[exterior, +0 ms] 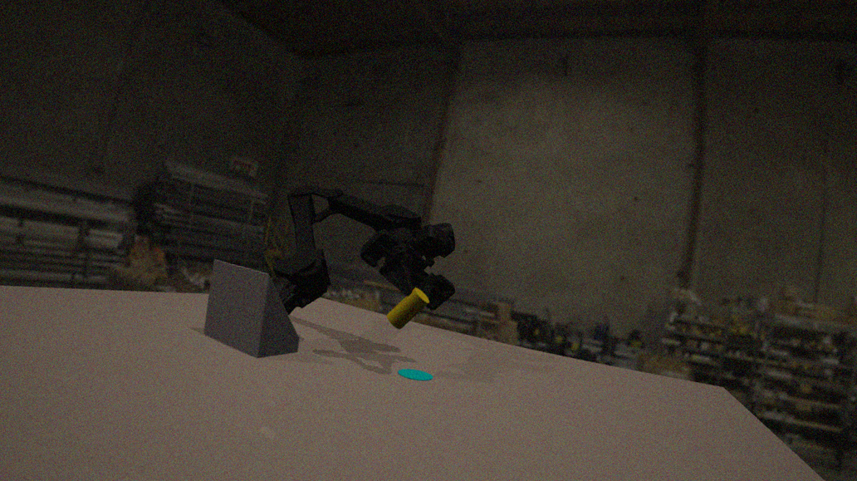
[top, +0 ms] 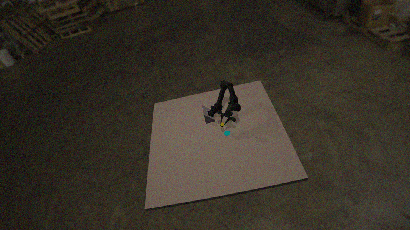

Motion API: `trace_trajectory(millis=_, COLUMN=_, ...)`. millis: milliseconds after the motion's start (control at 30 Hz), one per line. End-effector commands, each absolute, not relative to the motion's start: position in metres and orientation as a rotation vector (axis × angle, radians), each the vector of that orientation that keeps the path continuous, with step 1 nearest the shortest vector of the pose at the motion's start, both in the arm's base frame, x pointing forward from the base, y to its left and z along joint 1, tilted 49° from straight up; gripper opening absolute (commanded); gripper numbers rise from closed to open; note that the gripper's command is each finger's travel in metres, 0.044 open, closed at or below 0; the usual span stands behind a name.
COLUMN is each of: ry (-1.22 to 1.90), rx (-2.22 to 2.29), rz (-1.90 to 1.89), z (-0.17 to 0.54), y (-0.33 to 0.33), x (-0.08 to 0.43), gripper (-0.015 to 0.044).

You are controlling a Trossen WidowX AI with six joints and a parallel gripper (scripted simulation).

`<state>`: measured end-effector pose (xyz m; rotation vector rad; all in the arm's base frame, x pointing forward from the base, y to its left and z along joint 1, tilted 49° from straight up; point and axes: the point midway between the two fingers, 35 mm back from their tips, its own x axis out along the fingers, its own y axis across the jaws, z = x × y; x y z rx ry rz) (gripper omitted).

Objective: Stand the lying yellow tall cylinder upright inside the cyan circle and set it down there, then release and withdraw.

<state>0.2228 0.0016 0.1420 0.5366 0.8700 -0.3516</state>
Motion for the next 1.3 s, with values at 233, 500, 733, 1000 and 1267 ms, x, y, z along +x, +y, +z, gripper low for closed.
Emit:
trace_trajectory(millis=233, ry=0.790, rx=0.557, rz=-0.369, z=0.145, y=0.001, x=0.223, gripper=0.0105)
trace_trajectory(millis=500, ry=0.736, rx=0.574, rz=-0.377, z=0.148, y=0.001, x=0.223, gripper=0.0105)
trace_trajectory(millis=733, ry=0.688, rx=0.591, rz=-0.383, z=0.150, y=0.001, x=0.223, gripper=0.0105)
trace_trajectory(millis=1000, ry=0.633, rx=0.614, rz=-0.388, z=0.153, y=0.001, x=0.223, gripper=0.0105)
trace_trajectory(millis=1267, ry=0.579, rx=0.640, rz=-0.392, z=0.156, y=0.001, x=0.223, gripper=0.0105)
